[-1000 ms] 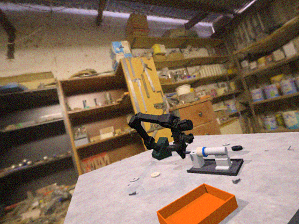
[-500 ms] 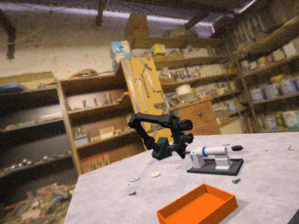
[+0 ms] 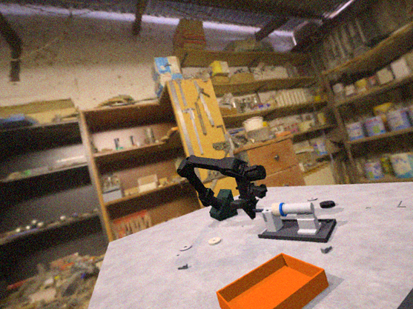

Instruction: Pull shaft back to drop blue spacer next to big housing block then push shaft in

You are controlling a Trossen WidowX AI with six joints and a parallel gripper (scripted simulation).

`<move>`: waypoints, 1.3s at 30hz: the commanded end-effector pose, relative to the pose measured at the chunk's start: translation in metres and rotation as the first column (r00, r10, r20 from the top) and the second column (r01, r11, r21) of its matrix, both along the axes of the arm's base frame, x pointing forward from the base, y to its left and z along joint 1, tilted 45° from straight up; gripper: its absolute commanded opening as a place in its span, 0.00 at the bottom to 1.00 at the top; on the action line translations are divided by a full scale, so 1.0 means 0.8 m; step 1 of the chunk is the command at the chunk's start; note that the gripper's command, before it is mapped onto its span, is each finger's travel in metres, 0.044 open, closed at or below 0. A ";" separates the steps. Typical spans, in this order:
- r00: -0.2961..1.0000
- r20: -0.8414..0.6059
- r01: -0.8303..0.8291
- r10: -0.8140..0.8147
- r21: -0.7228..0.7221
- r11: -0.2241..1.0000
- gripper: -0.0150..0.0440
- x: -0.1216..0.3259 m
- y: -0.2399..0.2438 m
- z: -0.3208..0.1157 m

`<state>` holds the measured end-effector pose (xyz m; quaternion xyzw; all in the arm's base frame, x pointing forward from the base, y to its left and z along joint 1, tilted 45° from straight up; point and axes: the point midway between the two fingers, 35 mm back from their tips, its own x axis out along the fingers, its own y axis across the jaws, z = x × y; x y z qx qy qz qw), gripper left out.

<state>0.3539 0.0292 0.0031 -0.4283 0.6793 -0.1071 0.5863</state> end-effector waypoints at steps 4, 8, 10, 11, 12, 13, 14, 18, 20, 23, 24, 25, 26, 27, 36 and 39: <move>1.000 -0.005 0.000 0.000 0.001 1.000 0.25 -0.002 0.000 0.000; 1.000 -0.005 0.000 0.000 0.001 1.000 0.25 -0.002 0.000 0.001; 1.000 -0.005 0.000 0.000 0.001 1.000 0.25 -0.003 -0.001 0.001; 1.000 -0.005 0.000 0.000 0.001 1.000 0.25 -0.003 -0.001 0.001; 1.000 -0.005 0.000 0.000 0.001 1.000 0.25 -0.003 -0.001 0.001; 1.000 -0.005 0.000 0.000 0.001 1.000 0.25 -0.003 -0.001 0.001; 1.000 -0.005 0.000 0.000 0.001 1.000 0.25 -0.003 -0.001 0.001; 1.000 -0.005 0.000 0.000 0.001 1.000 0.25 -0.003 -0.001 0.001; 1.000 -0.005 0.000 0.000 0.001 1.000 0.25 -0.004 -0.001 0.001; 1.000 -0.005 0.000 0.000 0.001 1.000 0.25 -0.004 -0.001 0.001; 1.000 -0.005 0.000 0.000 0.001 1.000 0.25 -0.004 -0.001 0.001; 1.000 -0.005 0.000 0.000 0.001 1.000 0.25 -0.004 -0.001 0.001; 1.000 -0.005 0.000 0.000 0.001 1.000 0.25 -0.004 -0.001 0.001; 1.000 -0.005 0.000 0.000 0.001 1.000 0.25 -0.005 -0.001 0.001; 1.000 -0.005 0.000 0.000 0.001 1.000 0.25 -0.006 -0.002 0.002; 1.000 -0.005 0.000 0.000 0.001 1.000 0.25 -0.006 -0.002 0.002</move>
